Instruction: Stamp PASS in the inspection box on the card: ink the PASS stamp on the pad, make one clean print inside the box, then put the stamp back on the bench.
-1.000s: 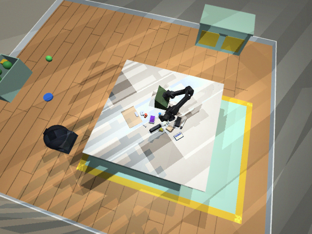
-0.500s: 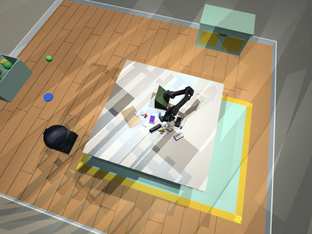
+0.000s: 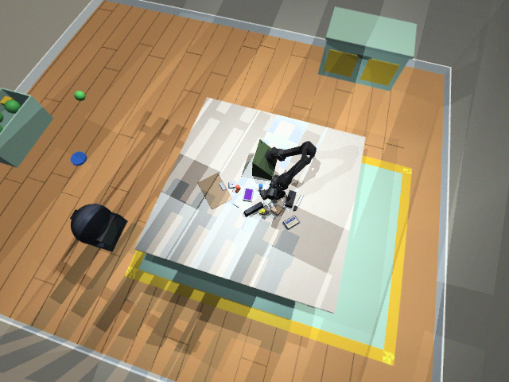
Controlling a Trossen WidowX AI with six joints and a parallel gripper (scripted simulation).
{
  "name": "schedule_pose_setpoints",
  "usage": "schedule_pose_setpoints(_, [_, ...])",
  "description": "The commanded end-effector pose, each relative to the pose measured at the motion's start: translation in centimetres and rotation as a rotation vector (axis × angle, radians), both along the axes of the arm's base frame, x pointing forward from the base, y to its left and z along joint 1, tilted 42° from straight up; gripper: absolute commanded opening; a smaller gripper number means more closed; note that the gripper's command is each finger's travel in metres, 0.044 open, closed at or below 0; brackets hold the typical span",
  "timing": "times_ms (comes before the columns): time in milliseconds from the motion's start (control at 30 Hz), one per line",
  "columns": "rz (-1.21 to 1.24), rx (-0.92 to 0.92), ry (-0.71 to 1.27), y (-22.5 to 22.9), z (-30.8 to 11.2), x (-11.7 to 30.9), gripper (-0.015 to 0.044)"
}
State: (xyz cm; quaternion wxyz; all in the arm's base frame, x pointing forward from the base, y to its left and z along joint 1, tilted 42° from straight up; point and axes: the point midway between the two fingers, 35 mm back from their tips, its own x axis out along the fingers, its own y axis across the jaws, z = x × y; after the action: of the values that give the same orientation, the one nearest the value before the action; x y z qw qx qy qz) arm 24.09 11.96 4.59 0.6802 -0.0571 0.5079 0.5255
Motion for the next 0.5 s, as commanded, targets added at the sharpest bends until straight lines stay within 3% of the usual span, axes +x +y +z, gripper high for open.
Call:
schedule_pose_setpoints(0, [0.001, 0.003, 0.004, 0.29, -0.24, -0.12, 0.0])
schedule_pose_setpoints(467, [0.002, 0.004, 0.004, 0.91, -0.9, -0.27, 0.0])
